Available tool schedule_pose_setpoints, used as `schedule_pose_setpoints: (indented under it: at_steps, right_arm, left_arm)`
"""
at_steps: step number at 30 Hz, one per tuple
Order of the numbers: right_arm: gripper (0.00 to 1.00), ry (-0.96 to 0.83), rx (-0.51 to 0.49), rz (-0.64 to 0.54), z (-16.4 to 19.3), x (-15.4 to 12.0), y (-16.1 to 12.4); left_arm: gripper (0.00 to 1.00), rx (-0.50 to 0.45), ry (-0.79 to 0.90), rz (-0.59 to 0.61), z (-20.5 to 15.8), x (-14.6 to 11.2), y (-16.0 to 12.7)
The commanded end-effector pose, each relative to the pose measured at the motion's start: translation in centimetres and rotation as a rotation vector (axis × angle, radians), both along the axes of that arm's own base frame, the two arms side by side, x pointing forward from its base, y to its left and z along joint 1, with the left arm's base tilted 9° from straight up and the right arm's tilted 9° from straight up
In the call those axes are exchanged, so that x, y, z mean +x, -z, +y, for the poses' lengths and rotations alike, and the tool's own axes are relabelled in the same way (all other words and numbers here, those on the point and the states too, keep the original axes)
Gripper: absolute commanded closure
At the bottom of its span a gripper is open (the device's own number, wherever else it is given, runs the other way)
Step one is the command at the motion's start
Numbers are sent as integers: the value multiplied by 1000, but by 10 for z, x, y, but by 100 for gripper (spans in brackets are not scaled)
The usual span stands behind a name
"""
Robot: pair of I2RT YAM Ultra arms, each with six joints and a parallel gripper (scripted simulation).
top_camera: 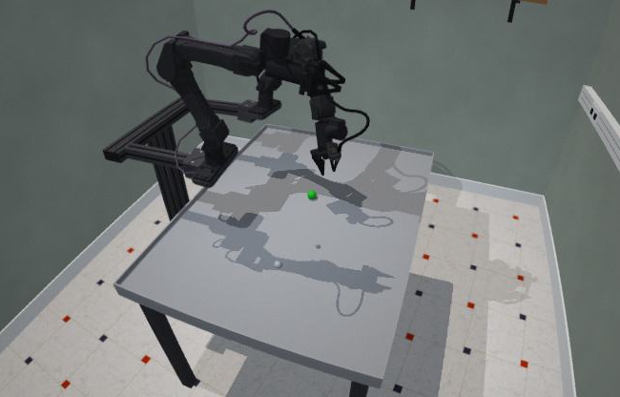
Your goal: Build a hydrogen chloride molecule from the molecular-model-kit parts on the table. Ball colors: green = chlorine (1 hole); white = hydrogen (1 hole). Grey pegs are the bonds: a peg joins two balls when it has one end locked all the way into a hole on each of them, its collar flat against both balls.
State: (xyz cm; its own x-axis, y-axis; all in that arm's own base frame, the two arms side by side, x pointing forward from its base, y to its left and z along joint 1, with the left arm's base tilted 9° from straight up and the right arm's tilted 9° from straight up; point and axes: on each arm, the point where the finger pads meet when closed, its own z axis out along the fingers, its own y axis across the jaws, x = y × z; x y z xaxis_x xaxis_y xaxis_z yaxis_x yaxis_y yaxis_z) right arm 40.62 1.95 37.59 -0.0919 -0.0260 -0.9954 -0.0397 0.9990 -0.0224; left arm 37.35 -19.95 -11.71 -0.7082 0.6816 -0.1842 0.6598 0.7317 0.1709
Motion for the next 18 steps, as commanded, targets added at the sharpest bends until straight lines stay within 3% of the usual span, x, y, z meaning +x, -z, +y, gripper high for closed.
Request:
schedule_pose_setpoints:
  at_steps: [1,6,11,18]
  right_arm:
    - [51,-8,22,-49,-2,-11,-15]
    - [51,19,35,-138,-14,-30,-46]
    - [51,27,36,-102,-17,-32,-31]
    - [51,22,17,-158,-15,-37,-54]
  left_arm:
    - [50,22,30,0,-9,2,0]
    - [50,76,74,65,-10,-20,30]
    - [50,136,126,131,-8,-43,57]
    - [50,147,133,134,-10,-45,66]
